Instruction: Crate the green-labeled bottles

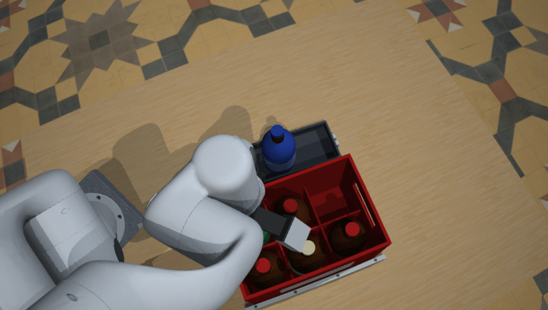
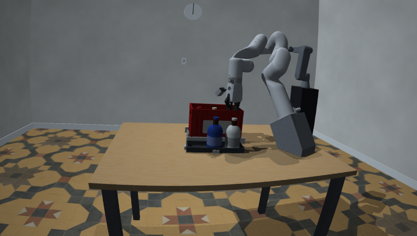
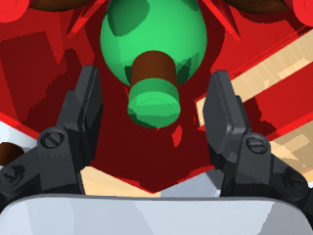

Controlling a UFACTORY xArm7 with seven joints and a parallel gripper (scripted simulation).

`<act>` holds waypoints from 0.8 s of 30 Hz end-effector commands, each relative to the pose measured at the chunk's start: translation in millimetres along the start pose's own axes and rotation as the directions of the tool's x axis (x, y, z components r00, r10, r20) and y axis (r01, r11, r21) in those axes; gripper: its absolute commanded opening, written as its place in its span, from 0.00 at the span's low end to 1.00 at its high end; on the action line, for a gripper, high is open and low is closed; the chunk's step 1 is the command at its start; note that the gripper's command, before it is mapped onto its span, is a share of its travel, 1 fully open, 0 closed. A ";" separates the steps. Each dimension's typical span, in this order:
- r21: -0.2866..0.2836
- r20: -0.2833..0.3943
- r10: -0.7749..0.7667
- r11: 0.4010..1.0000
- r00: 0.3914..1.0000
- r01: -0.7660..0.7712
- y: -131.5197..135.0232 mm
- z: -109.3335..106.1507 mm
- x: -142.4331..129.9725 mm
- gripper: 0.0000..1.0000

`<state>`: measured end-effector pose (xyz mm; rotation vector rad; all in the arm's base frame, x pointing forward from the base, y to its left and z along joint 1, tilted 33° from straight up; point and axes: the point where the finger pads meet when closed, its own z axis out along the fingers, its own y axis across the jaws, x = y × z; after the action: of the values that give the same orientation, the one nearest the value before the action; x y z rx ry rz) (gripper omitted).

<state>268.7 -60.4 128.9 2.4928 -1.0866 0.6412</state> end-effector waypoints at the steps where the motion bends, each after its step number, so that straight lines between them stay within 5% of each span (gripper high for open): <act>1: 0.002 -0.002 0.000 1.000 1.000 0.000 -0.7 -5.6 0.8 0.65; 24: 0.002 -0.002 0.000 1.000 1.000 0.000 -0.6 -47.7 0.7 0.65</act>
<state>259.0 -42.2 160.3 2.4932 -1.0862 0.6397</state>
